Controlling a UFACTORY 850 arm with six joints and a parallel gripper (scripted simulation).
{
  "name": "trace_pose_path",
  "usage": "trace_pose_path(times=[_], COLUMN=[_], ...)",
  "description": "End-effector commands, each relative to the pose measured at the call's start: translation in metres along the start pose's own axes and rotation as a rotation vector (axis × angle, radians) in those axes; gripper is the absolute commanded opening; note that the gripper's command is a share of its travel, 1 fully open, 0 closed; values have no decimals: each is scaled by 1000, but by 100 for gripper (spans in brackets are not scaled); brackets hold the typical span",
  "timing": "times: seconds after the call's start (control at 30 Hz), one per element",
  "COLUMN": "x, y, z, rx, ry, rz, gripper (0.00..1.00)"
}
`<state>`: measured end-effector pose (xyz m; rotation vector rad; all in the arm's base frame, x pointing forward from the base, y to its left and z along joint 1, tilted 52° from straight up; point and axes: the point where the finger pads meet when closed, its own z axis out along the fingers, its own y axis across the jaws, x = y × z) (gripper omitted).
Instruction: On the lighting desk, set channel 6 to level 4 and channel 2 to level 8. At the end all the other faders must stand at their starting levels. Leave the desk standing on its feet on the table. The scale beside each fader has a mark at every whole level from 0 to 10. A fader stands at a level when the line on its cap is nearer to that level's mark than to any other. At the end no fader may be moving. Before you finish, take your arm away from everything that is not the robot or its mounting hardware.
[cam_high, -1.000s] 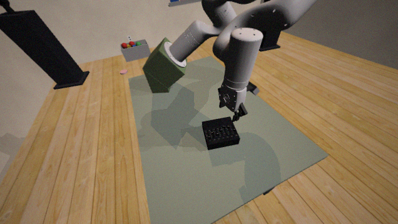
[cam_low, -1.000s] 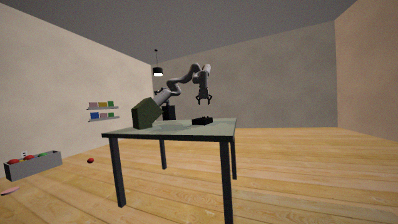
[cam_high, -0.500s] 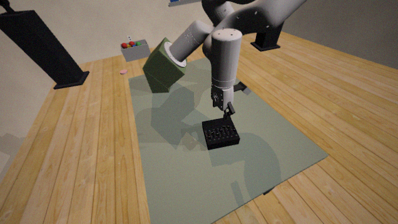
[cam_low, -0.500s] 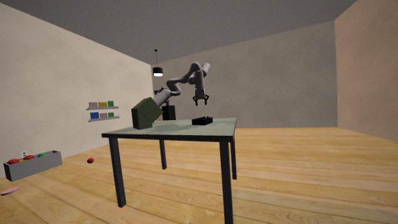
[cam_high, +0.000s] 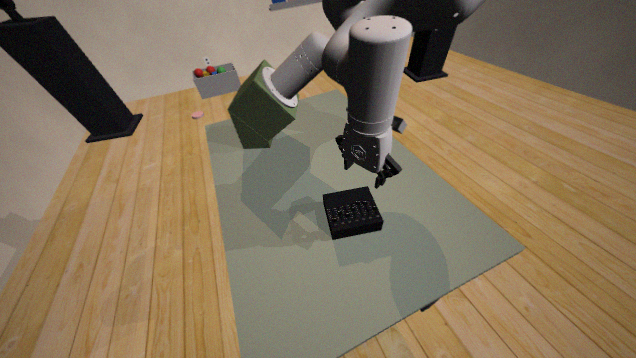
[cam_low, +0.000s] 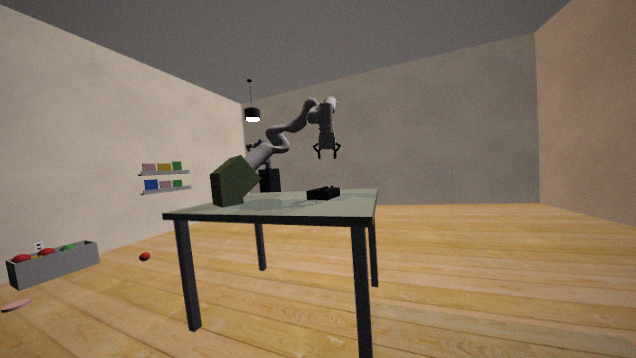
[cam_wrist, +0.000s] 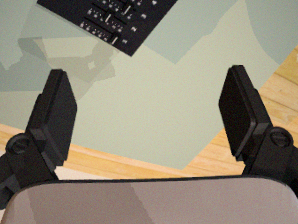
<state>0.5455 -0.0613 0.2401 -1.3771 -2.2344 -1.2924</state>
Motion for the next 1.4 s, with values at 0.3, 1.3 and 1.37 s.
trace_pose_path(times=[0.3, 1.3, 1.37], x=[-16, -17, -17], y=[16, 16, 16], z=[-122, -124, -124], rx=[144, 214, 214], ry=[178, 287, 287], rz=[-649, -933, -933], gripper=[100, 100, 100])
